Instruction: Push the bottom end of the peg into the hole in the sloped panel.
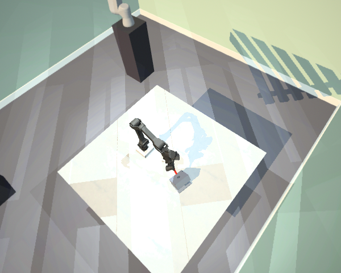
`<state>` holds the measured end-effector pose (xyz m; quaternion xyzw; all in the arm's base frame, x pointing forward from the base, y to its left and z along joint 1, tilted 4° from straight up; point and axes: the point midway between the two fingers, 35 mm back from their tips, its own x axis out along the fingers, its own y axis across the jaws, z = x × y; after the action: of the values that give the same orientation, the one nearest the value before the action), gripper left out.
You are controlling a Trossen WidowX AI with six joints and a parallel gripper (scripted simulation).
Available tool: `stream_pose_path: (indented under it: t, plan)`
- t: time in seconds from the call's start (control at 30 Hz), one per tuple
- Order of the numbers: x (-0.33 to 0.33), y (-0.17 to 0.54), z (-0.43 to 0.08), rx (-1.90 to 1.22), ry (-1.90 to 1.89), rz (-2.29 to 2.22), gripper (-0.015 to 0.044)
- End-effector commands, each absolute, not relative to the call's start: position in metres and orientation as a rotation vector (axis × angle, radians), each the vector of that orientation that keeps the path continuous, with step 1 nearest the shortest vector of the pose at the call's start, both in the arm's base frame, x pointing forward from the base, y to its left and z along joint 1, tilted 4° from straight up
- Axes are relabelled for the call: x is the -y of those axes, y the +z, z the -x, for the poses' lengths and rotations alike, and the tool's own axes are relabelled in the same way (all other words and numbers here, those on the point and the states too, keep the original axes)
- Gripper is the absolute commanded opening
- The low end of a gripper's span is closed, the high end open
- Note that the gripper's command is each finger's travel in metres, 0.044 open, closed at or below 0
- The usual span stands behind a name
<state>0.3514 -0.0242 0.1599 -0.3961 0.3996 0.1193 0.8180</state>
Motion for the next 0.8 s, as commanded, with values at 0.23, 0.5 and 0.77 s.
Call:
stream_pose_path:
  t: [0.23, 0.5, 0.77]
  plan:
    - [0.024, 0.153, -0.356, -0.845, 0.247, 0.844, 0.0]
    - [0.025, 0.146, -0.362, -0.844, 0.249, 0.849, 0.0]
    - [0.026, 0.137, -0.369, -0.843, 0.249, 0.85, 0.0]
